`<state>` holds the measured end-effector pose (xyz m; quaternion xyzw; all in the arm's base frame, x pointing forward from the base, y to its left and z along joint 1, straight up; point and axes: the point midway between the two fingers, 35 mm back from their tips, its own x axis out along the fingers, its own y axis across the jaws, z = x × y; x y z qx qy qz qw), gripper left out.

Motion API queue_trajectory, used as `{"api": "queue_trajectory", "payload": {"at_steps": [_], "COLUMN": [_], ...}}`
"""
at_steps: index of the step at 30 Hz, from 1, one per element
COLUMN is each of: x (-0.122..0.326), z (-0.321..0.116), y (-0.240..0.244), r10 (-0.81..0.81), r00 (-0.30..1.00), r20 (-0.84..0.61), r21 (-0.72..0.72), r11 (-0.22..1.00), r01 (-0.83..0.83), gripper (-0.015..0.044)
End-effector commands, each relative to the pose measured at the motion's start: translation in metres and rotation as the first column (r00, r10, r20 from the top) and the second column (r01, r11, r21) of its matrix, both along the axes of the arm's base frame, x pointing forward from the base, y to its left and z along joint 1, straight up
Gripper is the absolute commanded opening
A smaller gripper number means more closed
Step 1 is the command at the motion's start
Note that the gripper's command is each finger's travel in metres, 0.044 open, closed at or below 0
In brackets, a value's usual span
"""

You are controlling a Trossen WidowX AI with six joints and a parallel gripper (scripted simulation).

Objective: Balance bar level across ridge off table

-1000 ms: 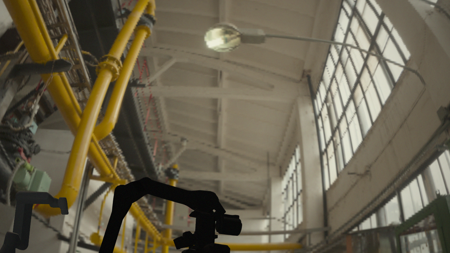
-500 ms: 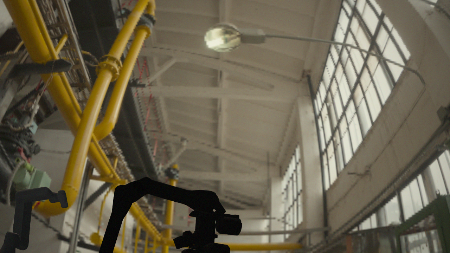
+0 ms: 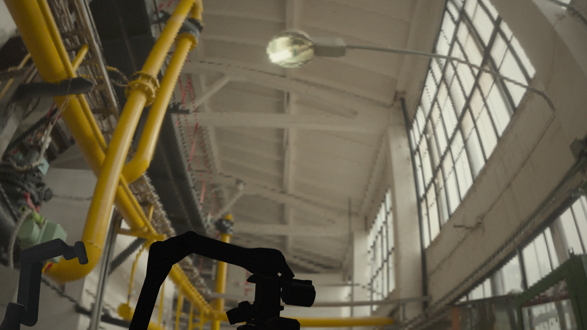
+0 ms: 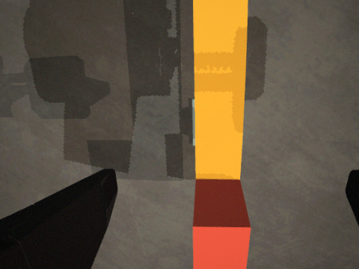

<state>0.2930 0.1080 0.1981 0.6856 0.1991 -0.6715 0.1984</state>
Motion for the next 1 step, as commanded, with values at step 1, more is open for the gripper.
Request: {"api": "queue_trajectory", "payload": {"at_steps": [1], "x": [0.0004], "z": [0.0009], "y": [0.0001], "r10": [0.0], "r00": [1.0], "r20": [0.001], "r21": [0.0], "r11": [1.0], "r01": [0.0], "gripper": [0.044]}}
